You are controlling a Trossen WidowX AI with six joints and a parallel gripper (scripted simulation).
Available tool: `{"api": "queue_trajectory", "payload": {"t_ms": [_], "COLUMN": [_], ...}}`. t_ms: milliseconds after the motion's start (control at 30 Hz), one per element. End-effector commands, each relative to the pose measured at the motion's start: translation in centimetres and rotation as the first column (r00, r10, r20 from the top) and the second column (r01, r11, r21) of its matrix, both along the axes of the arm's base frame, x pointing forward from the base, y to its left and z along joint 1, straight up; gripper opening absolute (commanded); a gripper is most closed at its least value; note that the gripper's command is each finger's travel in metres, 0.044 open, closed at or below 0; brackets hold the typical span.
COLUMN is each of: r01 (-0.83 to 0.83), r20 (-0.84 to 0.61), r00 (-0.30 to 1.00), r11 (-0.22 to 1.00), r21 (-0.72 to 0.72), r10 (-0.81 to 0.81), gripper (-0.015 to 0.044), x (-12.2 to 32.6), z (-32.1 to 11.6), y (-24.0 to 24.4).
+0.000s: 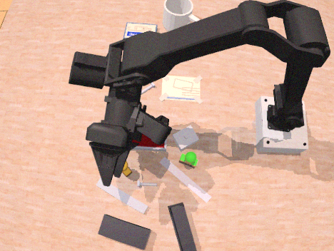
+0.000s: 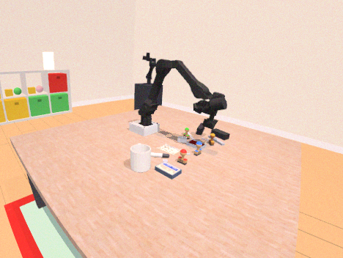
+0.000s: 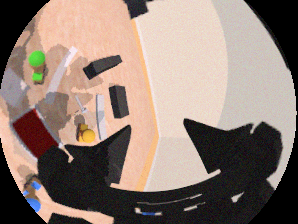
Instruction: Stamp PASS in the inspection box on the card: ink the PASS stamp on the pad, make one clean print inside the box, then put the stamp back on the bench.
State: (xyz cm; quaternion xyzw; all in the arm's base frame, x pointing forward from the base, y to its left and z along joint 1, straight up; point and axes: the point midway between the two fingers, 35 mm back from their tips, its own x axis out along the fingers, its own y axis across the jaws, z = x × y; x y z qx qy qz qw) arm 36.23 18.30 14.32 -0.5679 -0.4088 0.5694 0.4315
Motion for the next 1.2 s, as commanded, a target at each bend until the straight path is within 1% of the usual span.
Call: {"api": "queue_trajectory", "payload": {"t_ms": [0,33,100,200,300,400,500,633,733,867,1000,1167], "r01": [0.005,0.020,0.074,0.153,0.215,0.255,0.274,0.266,0.252,0.226,0.194,0.143], "r20": [-0.017,-0.067,-0.241,-0.480,-0.636,-0.698,-0.669,-0.523,-0.423,-0.304,-0.187,-0.086], "r00": [1.000,0.998,0.966,0.840,0.640,0.387,0.107,-0.257,-0.409,-0.593,-0.747,-0.894], "r11": [1.000,1.000,0.993,0.959,0.895,0.797,0.668,0.461,0.346,0.208,0.061,-0.099], "r21": [-0.006,-0.024,-0.097,-0.237,-0.391,-0.547,-0.692,-0.847,-0.904,-0.952,-0.979,-0.985], "r10": [-0.005,-0.022,-0.096,-0.252,-0.431,-0.603,-0.736,-0.813,-0.809,-0.745,-0.638,-0.439], "gripper": [0.0374,0.0348,0.0295,0.0216,0.0210,0.0210,0.0210,0.0210,0.0210,0.0210,0.0210,0.0210], "x": [-0.1,-0.3,-1.0,-2.4,-3.8,-5.2,-6.7,-8.7,-9.8,-10.9,-12.0,-13.2], "z": [-0.1,-0.2,-0.8,-1.8,-2.8,-3.6,-4.4,-5.2,-5.6,-5.9,-6.1,-6.2], "y": [0.0,0.2,0.6,1.1,1.2,1.2,0.8,0.0,-0.7,-1.5,-2.5,-3.7]}}
